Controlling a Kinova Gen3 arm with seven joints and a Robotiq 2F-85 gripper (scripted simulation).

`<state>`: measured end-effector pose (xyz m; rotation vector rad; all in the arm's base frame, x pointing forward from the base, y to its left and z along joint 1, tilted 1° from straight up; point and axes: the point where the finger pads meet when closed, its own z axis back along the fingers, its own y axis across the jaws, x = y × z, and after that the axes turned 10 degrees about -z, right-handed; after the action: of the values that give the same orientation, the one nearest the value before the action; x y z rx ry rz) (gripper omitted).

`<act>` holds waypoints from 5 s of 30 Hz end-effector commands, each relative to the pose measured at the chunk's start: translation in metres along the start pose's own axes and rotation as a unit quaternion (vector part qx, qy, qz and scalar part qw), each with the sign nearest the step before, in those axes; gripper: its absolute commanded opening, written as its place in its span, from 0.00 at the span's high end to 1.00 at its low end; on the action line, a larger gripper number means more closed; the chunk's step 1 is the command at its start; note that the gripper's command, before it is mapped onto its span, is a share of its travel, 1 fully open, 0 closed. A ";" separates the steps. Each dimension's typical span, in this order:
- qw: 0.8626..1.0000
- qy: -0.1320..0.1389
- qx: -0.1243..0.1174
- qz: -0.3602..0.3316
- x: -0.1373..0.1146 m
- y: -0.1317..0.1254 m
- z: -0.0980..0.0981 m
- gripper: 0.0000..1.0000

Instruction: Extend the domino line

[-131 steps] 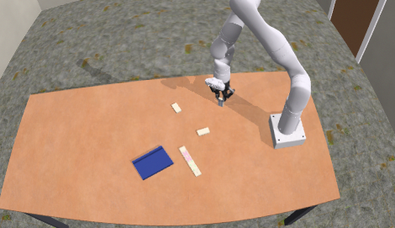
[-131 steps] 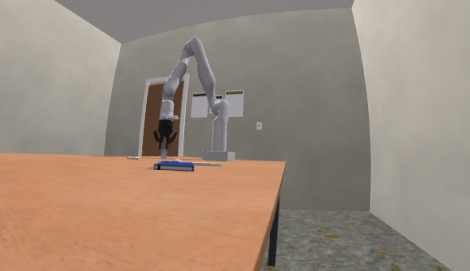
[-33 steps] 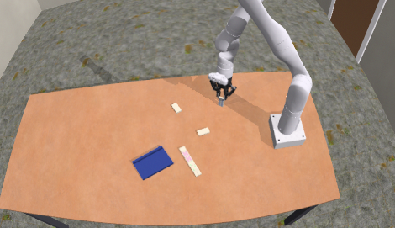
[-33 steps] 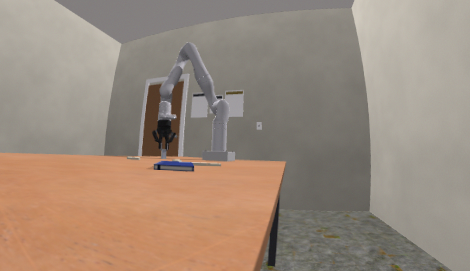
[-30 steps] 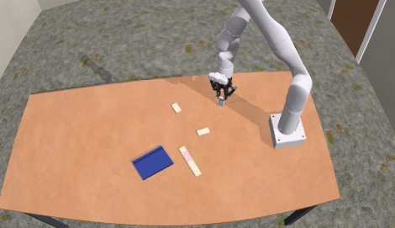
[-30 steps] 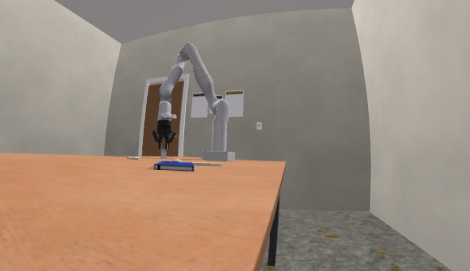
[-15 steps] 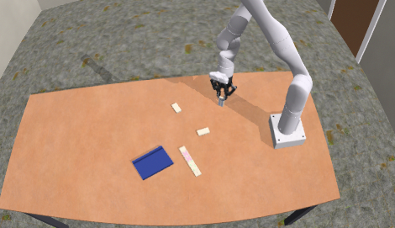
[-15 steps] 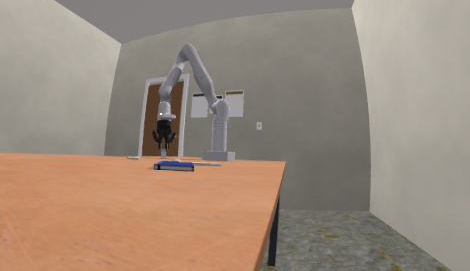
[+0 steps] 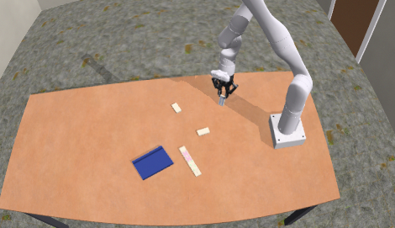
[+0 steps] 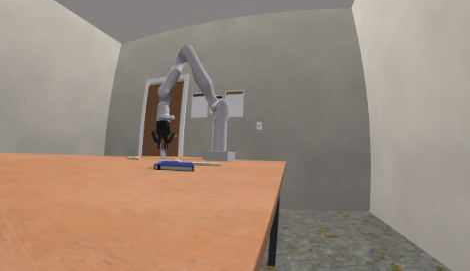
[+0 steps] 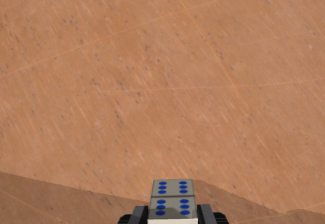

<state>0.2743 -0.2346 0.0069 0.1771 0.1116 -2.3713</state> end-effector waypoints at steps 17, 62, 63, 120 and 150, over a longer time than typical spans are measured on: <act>1.000 -0.001 0.000 -0.001 0.021 0.004 -0.008 0.65; 1.000 -0.001 0.000 -0.001 0.040 0.007 -0.032 0.65; 1.000 -0.001 0.000 -0.001 0.040 0.007 -0.032 0.65; 1.000 -0.001 0.000 -0.001 0.041 0.007 -0.036 0.65; 1.000 -0.001 0.000 -0.001 0.041 0.007 -0.036 0.51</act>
<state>0.2530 -0.2630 -0.0358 0.1751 0.1119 -2.3727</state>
